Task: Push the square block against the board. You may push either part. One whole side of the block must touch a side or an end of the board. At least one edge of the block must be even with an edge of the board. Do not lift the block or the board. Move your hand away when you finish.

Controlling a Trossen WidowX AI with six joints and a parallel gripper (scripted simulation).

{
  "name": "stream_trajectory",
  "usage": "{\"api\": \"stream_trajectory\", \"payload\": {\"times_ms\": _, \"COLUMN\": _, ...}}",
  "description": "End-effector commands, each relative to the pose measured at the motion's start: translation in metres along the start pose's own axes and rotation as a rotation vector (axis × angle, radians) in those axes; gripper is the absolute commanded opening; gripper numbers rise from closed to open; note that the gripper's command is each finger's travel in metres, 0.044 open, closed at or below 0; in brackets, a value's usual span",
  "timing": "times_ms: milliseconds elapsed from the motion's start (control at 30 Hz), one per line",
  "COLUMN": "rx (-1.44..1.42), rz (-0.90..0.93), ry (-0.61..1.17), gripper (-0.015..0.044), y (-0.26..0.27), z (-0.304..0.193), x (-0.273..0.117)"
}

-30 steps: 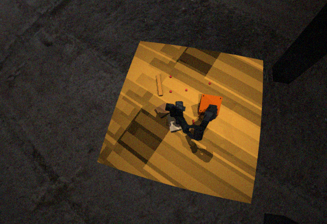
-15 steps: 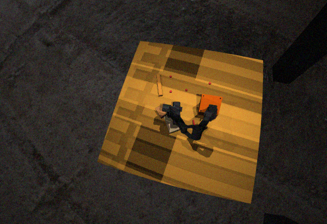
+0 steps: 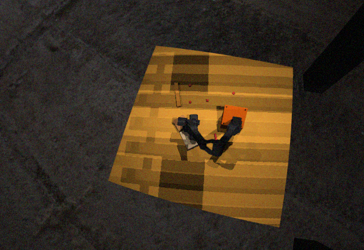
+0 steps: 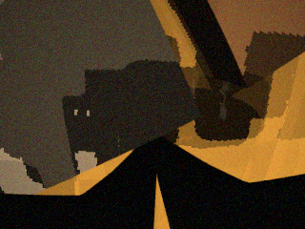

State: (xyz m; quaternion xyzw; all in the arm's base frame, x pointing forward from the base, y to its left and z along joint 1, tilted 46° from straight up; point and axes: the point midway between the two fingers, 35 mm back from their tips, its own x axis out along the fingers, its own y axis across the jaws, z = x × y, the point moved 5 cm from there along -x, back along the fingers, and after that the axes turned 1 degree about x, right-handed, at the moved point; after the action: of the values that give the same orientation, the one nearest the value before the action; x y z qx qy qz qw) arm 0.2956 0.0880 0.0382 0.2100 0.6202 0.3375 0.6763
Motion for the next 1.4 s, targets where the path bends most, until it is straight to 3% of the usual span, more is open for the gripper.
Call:
{"api": "stream_trajectory", "payload": {"times_ms": 0, "rx": -0.003, "rz": 0.005, "ry": -0.003, "gripper": 0.0, "y": 0.002, "z": 0.001, "x": 0.0}}
{"api": "stream_trajectory", "payload": {"times_ms": 1033, "rx": -0.001, "rz": 0.005, "ry": -0.001, "gripper": 0.0, "y": -0.003, "z": -0.048, "x": 0.002}}
{"api": "stream_trajectory", "payload": {"times_ms": 1233, "rx": -0.001, "rz": 0.005, "ry": -0.001, "gripper": 0.0, "y": -0.003, "z": -0.044, "x": -0.051}}
{"api": "stream_trajectory", "payload": {"times_ms": 1367, "rx": -0.001, "rz": 0.005, "ry": -0.002, "gripper": 0.0, "y": -0.003, "z": -0.044, "x": -0.053}}
